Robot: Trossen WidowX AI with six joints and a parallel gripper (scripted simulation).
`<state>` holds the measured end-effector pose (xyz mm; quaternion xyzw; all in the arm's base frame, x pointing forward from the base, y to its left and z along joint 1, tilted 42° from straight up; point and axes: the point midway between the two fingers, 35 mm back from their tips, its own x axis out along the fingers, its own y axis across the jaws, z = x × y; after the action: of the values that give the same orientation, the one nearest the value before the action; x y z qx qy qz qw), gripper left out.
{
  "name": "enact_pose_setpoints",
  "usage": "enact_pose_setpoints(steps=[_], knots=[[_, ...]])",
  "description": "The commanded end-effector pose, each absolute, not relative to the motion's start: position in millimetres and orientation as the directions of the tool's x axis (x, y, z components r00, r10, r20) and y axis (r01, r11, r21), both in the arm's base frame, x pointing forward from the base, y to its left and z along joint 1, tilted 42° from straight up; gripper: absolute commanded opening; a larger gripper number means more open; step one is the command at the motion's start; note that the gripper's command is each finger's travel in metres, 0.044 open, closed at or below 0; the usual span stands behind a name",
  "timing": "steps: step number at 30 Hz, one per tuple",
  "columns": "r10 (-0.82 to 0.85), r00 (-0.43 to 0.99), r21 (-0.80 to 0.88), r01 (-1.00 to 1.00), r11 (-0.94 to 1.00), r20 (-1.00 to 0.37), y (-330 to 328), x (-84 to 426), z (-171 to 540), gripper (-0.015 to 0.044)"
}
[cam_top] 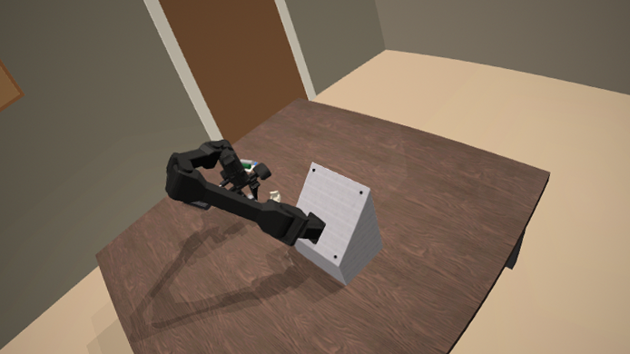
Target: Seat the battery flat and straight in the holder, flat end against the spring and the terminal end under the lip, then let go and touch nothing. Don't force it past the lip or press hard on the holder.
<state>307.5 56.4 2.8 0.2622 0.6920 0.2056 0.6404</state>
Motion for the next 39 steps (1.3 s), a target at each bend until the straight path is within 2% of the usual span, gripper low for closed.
enact_pose_setpoints(steps=[1,8,15,39], knots=[[0.623,-0.061,0.572,0.333,0.749,-0.780,38.9,310.4,-12.5,0.0061],[0.631,-0.072,0.425,0.679,0.598,-0.772,7.5,314.5,-34.6,0.0061],[0.630,-0.062,0.424,0.687,0.589,-0.774,8.2,314.9,-35.5,0.0061],[0.476,0.114,0.417,0.683,0.600,-0.872,31.9,316.8,-66.3,0.0061]])
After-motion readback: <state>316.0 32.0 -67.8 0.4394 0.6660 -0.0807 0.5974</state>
